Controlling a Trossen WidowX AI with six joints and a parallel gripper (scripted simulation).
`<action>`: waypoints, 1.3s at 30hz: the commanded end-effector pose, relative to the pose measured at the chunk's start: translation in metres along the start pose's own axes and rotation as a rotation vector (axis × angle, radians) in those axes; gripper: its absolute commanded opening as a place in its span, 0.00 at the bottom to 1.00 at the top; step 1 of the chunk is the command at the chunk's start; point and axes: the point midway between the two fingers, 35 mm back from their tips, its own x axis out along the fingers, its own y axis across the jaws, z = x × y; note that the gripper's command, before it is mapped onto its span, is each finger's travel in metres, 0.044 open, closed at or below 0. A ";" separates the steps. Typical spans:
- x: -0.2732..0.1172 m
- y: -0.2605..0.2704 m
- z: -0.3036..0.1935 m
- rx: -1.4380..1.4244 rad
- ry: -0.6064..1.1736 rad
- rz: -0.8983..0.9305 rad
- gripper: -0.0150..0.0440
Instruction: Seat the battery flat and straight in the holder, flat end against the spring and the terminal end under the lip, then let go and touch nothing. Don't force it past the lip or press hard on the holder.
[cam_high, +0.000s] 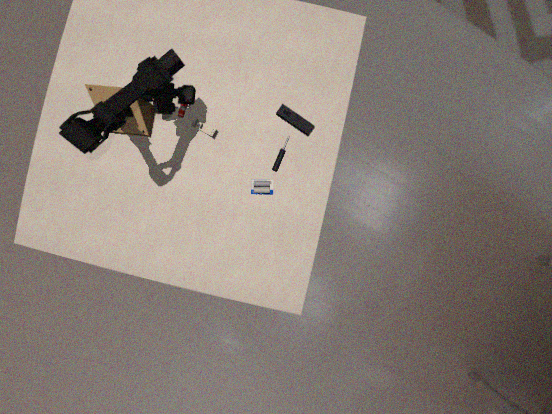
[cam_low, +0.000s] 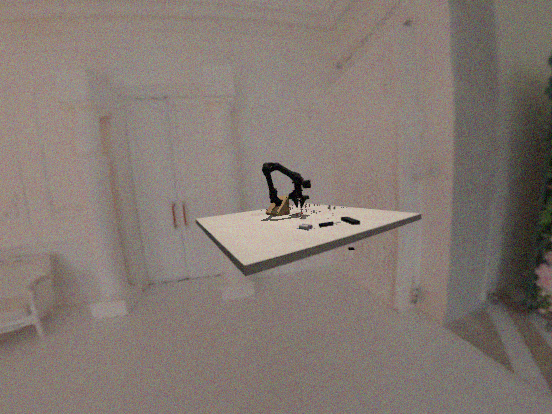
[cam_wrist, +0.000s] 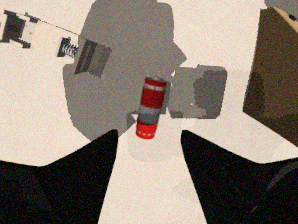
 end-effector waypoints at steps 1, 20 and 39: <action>0.007 -0.003 0.004 0.159 -0.006 0.001 0.65; 0.024 -0.001 0.003 0.159 -0.005 0.002 0.65; 0.054 -0.002 0.004 0.159 -0.008 0.002 0.65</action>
